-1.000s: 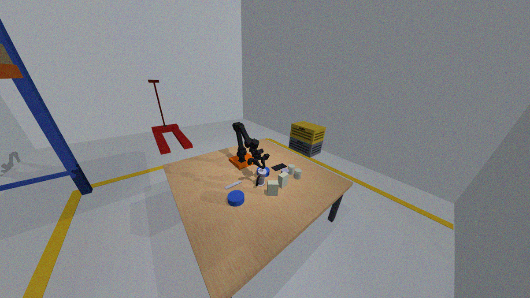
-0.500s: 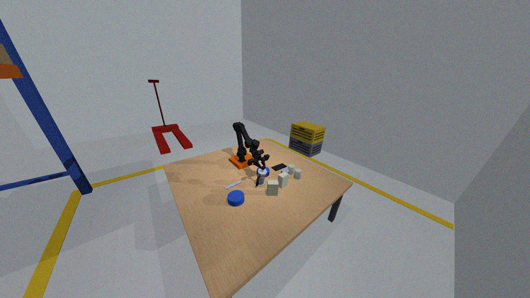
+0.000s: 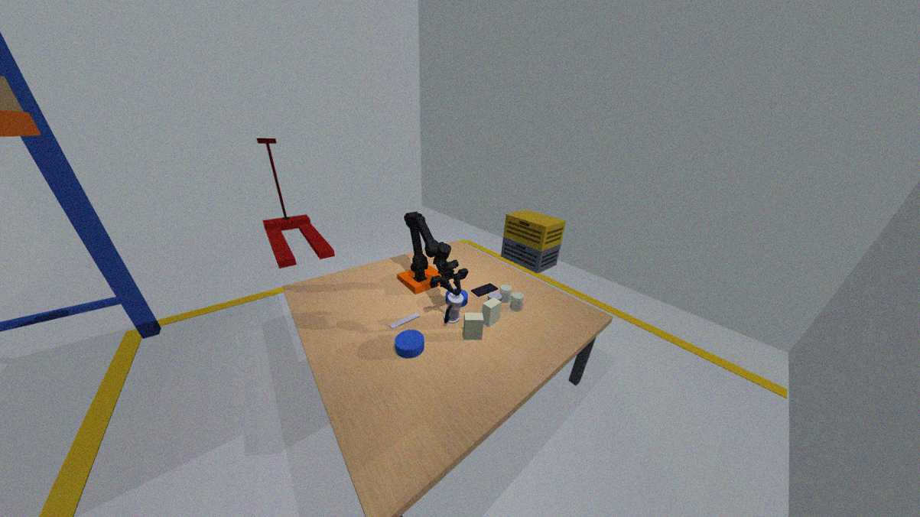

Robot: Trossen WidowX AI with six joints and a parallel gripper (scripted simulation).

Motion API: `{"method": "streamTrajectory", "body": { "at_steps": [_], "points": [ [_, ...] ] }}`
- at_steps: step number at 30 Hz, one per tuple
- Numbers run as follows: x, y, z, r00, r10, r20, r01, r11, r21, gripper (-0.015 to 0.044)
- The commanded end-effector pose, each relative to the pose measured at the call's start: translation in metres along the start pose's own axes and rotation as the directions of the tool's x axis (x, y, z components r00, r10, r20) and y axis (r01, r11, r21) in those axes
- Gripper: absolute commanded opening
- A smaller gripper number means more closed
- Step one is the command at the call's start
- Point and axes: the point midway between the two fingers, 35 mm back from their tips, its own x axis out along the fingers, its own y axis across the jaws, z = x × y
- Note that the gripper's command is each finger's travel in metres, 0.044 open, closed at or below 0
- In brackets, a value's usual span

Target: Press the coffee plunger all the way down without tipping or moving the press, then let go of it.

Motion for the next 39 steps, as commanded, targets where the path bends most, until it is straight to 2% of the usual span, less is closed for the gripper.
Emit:
{"method": "streamTrajectory", "body": {
  "at_steps": [1,26,38,39],
  "points": [
    [0.0029,0.0000,-0.0052,1.000,0.001,-0.022,-0.001,1.000,-0.010,0.0122],
    [0.0030,-0.0001,0.0007,1.000,0.000,-0.005,0.000,1.000,-0.001,0.0122],
    [0.0030,-0.0001,0.0007,1.000,0.000,-0.005,0.000,1.000,-0.001,0.0437],
    [0.0030,-0.0001,0.0007,1.000,0.000,-0.005,0.000,1.000,-0.001,0.0440]
  ]
}}
